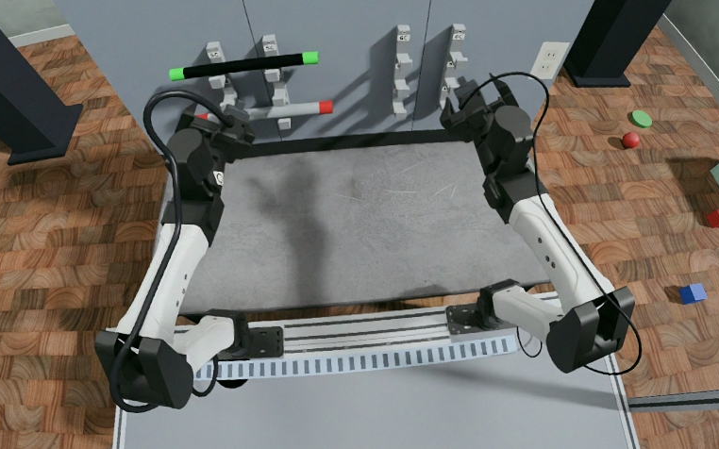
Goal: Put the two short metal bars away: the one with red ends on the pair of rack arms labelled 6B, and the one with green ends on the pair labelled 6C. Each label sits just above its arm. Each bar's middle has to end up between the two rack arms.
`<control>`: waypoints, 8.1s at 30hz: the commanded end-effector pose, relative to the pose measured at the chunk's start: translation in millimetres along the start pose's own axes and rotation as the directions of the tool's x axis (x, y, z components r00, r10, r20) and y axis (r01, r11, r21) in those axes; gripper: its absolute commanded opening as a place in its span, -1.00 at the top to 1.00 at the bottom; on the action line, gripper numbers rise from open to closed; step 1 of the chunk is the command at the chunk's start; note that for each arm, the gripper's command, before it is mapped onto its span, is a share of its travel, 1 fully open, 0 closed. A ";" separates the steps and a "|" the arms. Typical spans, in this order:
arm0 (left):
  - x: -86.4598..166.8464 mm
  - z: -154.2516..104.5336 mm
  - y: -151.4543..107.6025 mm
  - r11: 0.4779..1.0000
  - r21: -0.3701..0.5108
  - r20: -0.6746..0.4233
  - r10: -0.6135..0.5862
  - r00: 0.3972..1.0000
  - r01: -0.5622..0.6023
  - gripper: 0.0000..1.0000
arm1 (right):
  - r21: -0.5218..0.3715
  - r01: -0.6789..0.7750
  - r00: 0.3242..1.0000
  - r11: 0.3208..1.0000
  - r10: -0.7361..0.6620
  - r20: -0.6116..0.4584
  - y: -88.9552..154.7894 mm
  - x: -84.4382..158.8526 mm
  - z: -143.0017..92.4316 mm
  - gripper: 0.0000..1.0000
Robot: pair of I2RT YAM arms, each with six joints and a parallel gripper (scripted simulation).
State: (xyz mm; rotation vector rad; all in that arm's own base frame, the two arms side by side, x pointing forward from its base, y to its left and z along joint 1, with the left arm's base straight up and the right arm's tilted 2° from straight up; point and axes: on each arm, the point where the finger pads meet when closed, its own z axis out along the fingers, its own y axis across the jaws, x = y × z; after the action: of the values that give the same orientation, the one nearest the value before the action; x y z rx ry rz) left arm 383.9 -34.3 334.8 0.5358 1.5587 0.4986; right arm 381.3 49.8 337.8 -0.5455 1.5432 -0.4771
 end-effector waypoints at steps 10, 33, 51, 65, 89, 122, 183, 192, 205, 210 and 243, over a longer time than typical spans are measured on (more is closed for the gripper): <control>-3.2 -2.5 -5.1 0.985 -0.040 0.026 0.170 0.985 -0.169 -1.00 | 0.023 0.168 0.986 0.986 -0.168 -0.001 10.2 4.2 -0.5 -1.00; 5.2 -0.9 -28.2 0.896 -0.049 0.015 0.442 0.897 -0.441 -1.00 | 0.018 0.438 0.899 0.899 -0.438 -0.007 37.6 10.6 0.7 -1.00; 11.6 0.3 -45.7 0.784 -0.053 0.005 0.619 0.785 -0.618 -1.00 | 0.013 0.615 0.789 0.789 -0.615 -0.011 58.4 15.6 1.7 -1.00; 16.4 1.2 -58.9 0.683 -0.054 -0.002 0.730 0.684 -0.729 -1.00 | 0.009 0.725 0.688 0.688 -0.725 -0.013 74.0 19.2 2.4 -1.00; 41.5 8.6 -58.9 0.610 -0.055 -0.007 0.792 0.611 -0.791 -1.00 | 0.007 0.788 0.616 0.616 -0.788 -0.014 84.4 21.7 2.9 -1.00; 86.0 22.5 -40.3 0.610 -0.055 -0.007 0.792 0.611 -0.791 -1.00 | 0.007 0.788 0.616 0.616 -0.788 -0.014 84.4 21.7 2.9 -1.00; 159.0 45.5 -11.2 0.610 -0.055 -0.007 0.792 0.611 -0.791 -1.00 | 0.007 0.788 0.616 0.616 -0.788 -0.014 84.4 21.7 2.9 -1.00; 157.0 45.9 -10.6 0.610 -0.055 -0.007 0.792 0.611 -0.791 -1.00 | 0.007 0.788 0.616 0.616 -0.788 -0.014 84.4 21.7 2.9 -1.00; 155.3 61.5 -10.1 0.610 -0.055 -0.007 0.792 0.611 -0.791 -1.00 | 0.007 0.788 0.616 0.616 -0.788 -0.014 84.4 21.7 2.9 -1.00; 154.7 67.1 -9.9 0.610 -0.055 -0.007 0.792 0.611 -0.791 -1.00 | 0.007 0.788 0.616 0.616 -0.788 -0.014 84.4 21.7 2.9 -1.00; 154.7 108.3 -9.6 0.610 -0.055 -0.007 0.792 0.611 -0.791 -1.00 | 0.007 0.788 0.616 0.616 -0.788 -0.014 84.4 21.7 2.9 -1.00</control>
State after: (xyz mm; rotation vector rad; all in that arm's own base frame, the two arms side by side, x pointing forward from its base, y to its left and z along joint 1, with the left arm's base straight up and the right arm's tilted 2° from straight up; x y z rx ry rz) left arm 476.5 52.4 196.6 1.2156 1.2238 1.1913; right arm 379.4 104.9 274.7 -1.2299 1.2274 -1.1619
